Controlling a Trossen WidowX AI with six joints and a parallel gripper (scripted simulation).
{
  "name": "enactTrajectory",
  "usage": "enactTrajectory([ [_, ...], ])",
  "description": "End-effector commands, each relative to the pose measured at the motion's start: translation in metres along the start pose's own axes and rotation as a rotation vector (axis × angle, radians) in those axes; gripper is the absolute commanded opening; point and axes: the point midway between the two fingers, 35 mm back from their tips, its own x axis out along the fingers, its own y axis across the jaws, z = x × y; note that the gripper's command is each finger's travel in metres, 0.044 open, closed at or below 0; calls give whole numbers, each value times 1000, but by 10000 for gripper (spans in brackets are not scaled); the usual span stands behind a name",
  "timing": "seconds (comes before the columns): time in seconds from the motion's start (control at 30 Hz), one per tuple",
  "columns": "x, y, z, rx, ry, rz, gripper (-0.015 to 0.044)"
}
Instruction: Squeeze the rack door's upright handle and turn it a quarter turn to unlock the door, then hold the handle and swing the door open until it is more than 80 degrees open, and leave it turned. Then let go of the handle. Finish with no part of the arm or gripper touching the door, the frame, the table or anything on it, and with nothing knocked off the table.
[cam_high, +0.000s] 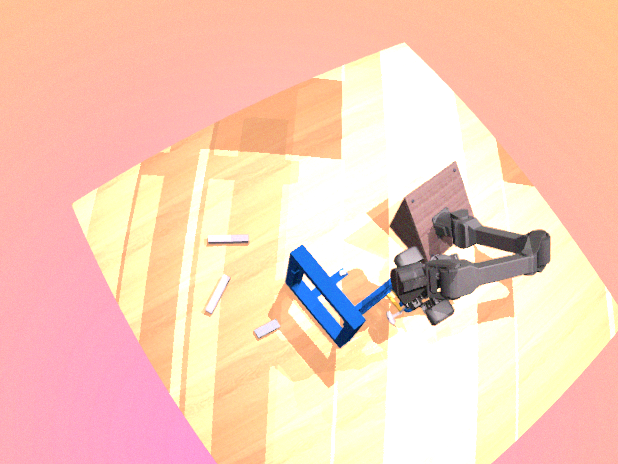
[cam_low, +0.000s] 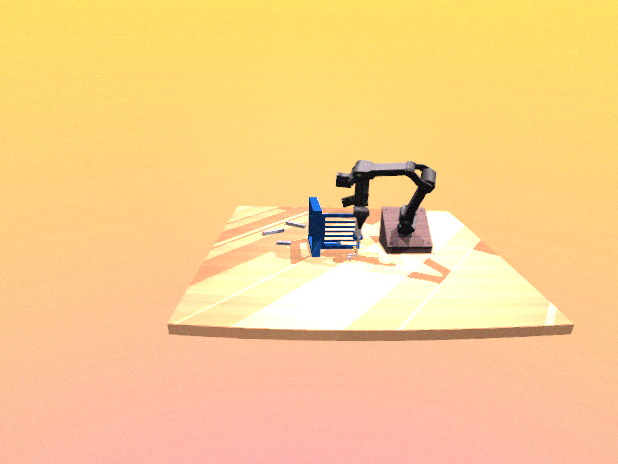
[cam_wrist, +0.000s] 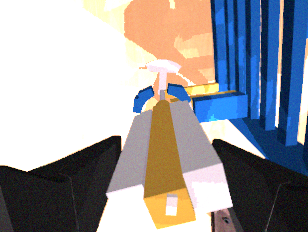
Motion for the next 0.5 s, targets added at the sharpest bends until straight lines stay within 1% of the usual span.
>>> enactTrajectory([
  [0.0,-1,0,0,6,-5,1,294],
  [0.47,-29,0,1,53,-57,-12,294],
])
